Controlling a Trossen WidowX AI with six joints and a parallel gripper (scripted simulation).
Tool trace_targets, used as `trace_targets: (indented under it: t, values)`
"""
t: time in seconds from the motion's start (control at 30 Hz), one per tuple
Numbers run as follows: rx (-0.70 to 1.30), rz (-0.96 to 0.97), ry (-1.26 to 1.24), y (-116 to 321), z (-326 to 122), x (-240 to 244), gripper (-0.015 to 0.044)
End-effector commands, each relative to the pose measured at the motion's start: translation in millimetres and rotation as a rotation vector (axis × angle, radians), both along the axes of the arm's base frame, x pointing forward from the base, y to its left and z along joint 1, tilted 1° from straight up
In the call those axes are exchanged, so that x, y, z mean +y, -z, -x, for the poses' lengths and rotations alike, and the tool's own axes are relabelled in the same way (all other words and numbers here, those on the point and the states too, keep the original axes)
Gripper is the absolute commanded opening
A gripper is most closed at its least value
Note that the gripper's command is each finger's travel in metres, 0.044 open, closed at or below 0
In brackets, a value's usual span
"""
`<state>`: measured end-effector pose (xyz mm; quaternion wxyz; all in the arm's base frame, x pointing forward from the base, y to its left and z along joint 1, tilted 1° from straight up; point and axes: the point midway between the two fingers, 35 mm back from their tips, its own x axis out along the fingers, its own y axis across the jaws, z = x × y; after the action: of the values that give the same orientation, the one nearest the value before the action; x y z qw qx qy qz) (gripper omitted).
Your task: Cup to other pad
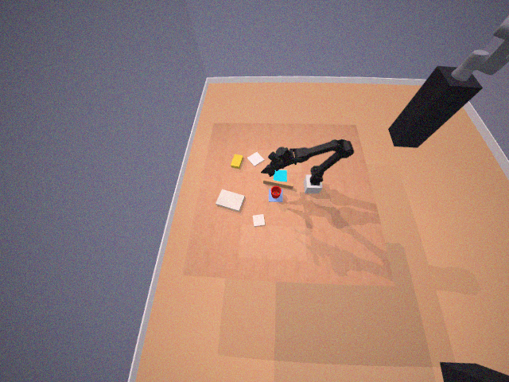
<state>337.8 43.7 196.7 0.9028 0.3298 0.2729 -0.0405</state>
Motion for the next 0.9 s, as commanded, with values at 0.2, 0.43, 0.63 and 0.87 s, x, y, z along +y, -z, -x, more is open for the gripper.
trace_targets:
  t: [0.2, 0.43, 0.63, 0.87]
  values:
    - [0.77, -0.362, 0.553, 124.2, 64.8, 31.8, 0.0148]
    - [0.962, -0.359, 0.84, 147.9, 99.7, 34.7, 0.0148]
    - [0.962, -0.36, 0.839, 147.9, 98.7, 36.7, 0.0148]
    - [0.962, -0.36, 0.839, 148.7, 98.5, 36.8, 0.0148]
